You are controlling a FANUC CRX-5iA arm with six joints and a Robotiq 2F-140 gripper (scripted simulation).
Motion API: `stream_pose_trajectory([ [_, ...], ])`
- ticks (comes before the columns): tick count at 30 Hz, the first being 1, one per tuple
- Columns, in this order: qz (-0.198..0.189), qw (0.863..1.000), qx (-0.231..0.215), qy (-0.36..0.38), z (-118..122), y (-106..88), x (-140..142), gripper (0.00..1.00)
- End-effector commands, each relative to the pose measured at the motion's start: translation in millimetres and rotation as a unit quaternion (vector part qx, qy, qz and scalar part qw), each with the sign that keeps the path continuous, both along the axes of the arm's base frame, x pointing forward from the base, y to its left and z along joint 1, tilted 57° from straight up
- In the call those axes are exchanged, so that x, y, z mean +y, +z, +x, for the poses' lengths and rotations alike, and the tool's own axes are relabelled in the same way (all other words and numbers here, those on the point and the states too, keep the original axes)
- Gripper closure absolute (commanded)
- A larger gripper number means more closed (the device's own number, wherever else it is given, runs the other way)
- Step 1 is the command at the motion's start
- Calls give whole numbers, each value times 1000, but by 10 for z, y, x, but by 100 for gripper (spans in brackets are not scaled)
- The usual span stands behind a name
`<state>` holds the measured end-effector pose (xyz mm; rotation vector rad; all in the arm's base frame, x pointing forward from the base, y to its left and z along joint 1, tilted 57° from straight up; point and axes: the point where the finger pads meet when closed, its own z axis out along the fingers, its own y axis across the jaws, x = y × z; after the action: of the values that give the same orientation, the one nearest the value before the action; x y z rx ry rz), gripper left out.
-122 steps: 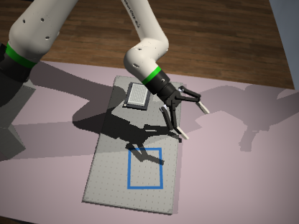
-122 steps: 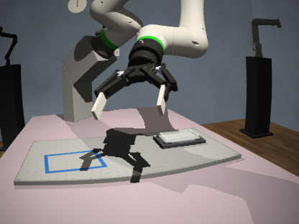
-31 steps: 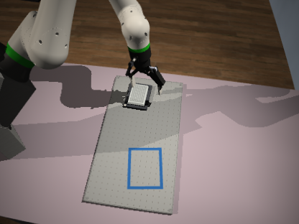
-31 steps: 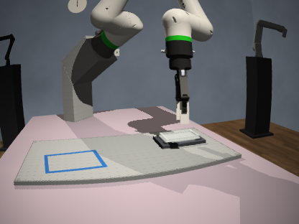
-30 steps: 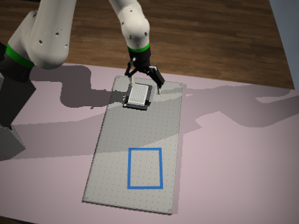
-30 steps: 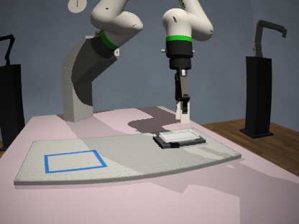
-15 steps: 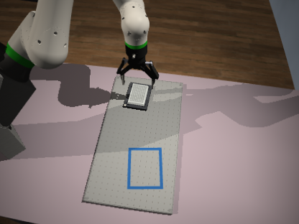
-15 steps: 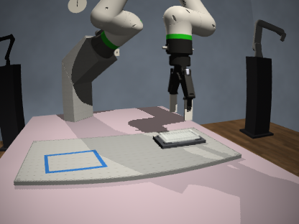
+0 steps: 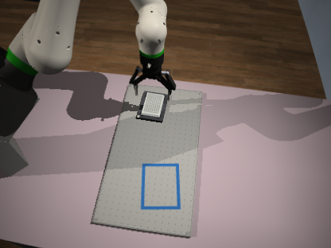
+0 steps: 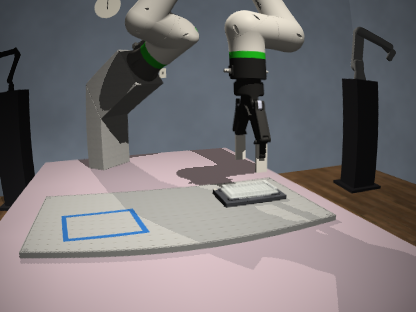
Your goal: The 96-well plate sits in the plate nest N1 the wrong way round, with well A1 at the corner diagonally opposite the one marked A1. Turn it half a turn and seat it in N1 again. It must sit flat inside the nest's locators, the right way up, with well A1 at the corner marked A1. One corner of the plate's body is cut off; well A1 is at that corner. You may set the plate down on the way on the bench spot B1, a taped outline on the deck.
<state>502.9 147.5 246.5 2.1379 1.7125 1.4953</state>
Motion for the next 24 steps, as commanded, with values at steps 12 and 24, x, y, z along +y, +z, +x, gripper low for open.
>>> stream_pose_trajectory([
  [12, 0, 1000, 0, 0, 157, -125, 117, 0],
  [24, 0, 1000, 0, 0, 268, -215, 203, 0],
])
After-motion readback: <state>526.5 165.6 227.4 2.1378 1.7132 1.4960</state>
